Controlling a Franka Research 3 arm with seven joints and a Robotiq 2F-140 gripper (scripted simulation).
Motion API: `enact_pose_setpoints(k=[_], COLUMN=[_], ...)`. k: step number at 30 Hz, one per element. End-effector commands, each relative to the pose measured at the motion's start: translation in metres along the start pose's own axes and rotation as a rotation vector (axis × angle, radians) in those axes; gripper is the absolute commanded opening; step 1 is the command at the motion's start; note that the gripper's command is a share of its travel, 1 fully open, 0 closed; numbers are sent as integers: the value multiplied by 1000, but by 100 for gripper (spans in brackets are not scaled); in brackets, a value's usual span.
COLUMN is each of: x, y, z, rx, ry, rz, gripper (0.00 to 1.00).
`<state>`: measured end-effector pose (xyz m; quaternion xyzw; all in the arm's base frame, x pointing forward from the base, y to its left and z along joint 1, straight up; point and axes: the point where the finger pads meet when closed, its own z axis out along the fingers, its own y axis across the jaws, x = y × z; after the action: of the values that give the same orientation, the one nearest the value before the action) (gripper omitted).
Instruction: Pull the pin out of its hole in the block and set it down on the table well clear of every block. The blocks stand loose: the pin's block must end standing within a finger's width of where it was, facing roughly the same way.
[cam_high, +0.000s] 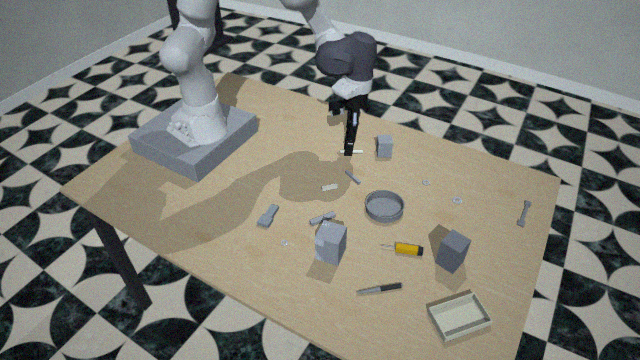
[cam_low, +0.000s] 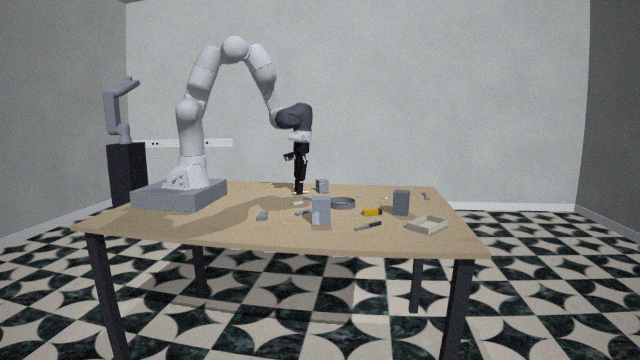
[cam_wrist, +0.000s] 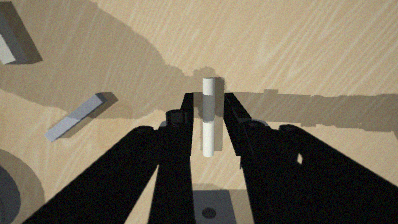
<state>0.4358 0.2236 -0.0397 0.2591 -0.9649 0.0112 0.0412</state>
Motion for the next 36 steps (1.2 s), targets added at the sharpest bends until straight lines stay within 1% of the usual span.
enact_pose_setpoints(k=[1,6,17,24,26,29,36], x=[-1,0,1,5,5,7,7], y=[-1,-2,-2,-3,-3,-3,-3], z=[-3,-15,-17,-35,-35,-41,-42], rx=[2,5,5,6,6,7,7], ry=[-3,-2,-2,4,4,6,7], rz=[-8,-8,-8,-7,-7,-7,-7], gripper=[28,28,28,28,28,28,28])
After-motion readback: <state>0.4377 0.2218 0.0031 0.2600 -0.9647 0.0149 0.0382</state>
